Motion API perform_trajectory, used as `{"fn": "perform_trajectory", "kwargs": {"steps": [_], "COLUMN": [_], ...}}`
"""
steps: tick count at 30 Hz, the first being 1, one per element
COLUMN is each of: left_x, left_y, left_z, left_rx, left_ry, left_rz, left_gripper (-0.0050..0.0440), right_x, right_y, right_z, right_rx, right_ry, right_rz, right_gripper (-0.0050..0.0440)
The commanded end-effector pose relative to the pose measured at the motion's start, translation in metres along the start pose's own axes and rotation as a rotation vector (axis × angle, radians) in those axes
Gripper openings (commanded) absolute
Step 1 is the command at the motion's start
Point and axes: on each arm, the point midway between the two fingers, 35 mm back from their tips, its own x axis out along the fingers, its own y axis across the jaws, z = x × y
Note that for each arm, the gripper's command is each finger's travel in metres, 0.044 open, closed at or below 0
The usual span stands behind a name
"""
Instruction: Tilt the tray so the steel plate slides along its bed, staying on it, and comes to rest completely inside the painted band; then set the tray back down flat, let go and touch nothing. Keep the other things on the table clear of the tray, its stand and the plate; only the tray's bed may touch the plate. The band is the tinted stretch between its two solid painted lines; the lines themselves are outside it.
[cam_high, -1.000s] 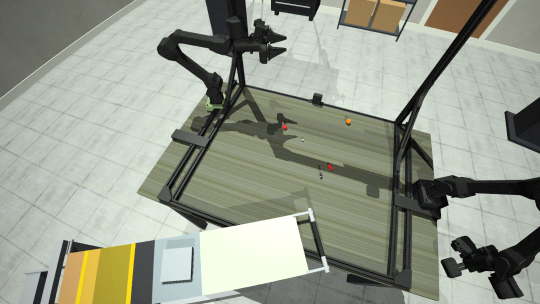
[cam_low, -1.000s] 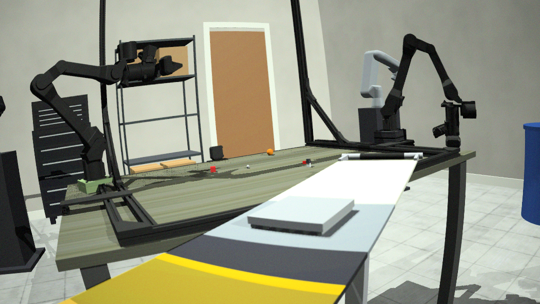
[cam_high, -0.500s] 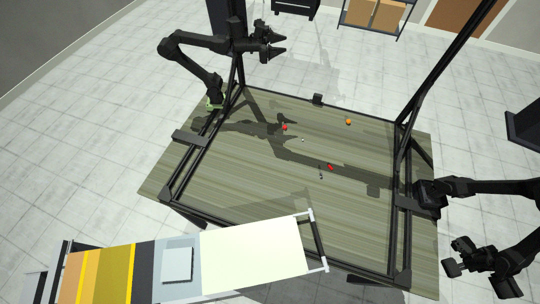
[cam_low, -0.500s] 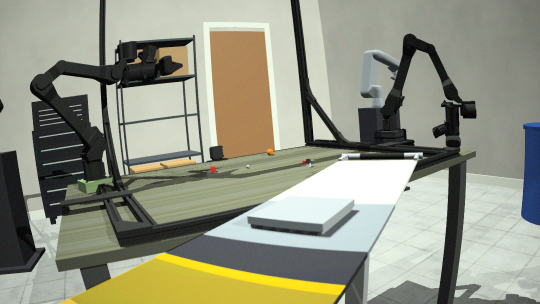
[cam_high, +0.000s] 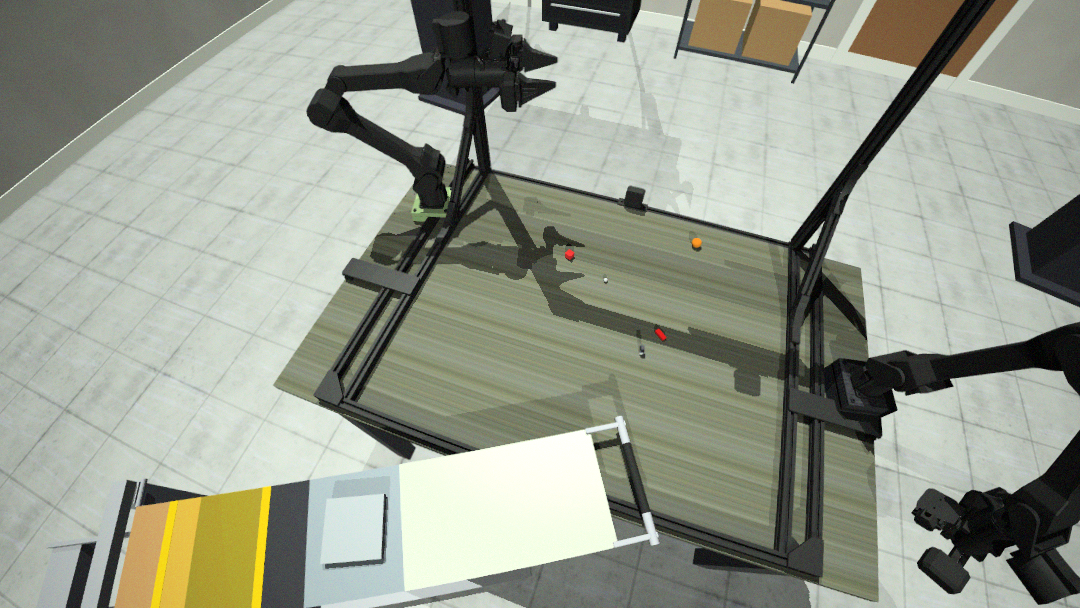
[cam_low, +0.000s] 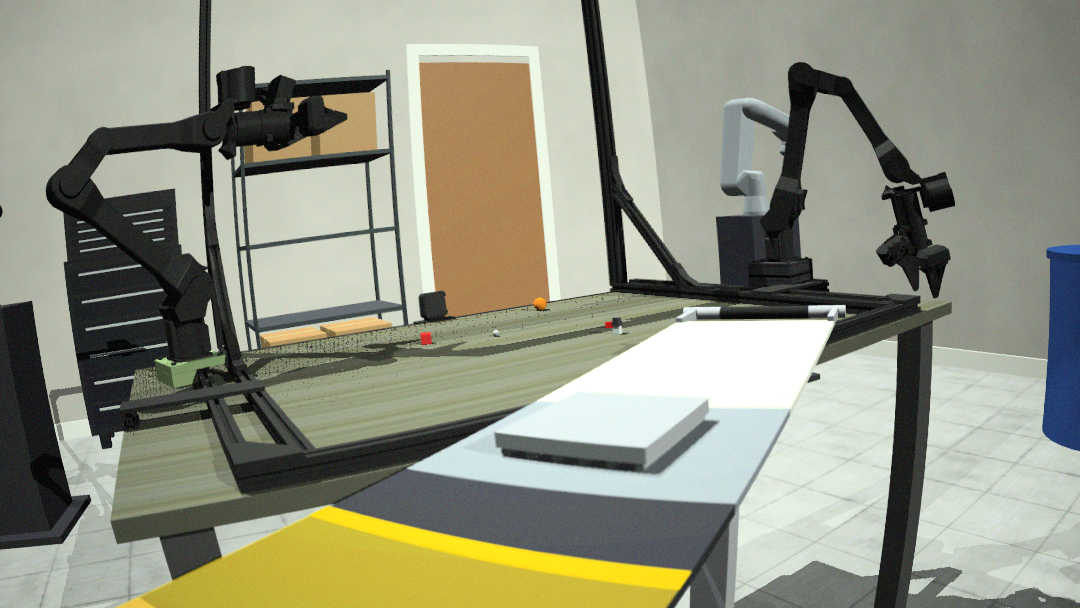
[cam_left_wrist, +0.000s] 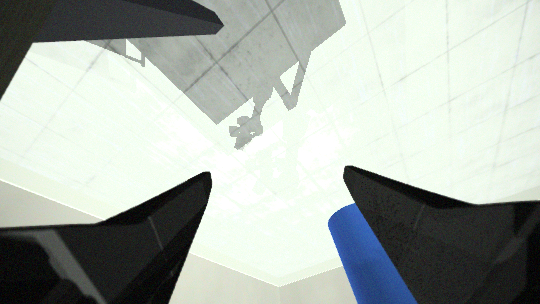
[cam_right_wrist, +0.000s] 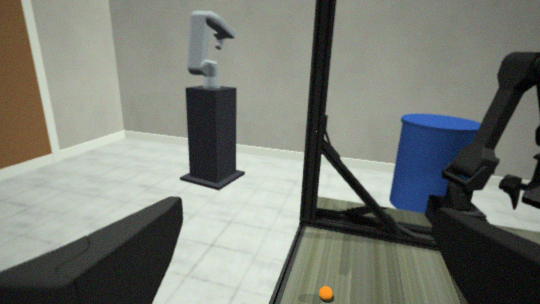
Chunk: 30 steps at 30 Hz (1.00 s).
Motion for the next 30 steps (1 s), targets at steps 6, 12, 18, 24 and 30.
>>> {"fn": "perform_trajectory", "kwargs": {"steps": [6,12,18,24,30], "left_x": [-0.022,-0.042,-0.057,-0.08,-0.105], "left_y": [0.008,0.015,0.018,0.023,0.027], "left_z": [-0.019,-0.036,-0.046,-0.06,-0.072], "left_rx": [-0.264,-0.474,-0.613,-0.816,-1.014], "left_ry": [0.099,0.169,0.207,0.252,0.278], "left_rz": [0.08,0.163,0.227,0.336,0.459], "left_gripper": [0.044,0.044,0.044,0.044,0.044], "right_x": [-0.027,-0.05,-0.066,-0.092,-0.12], "right_y": [0.003,0.003,0.002,-0.001,-0.005], "right_z": [0.023,0.034,0.041,0.048,0.053], "right_rx": [0.002,0.002,0.003,0.003,0.002], "right_ry": [-0.008,-0.004,-0.001,0.003,0.008], "right_rz": [0.001,0.001,0.001,0.001,0.001], "right_gripper": [0.044,0.044,0.044,0.044,0.044]}}
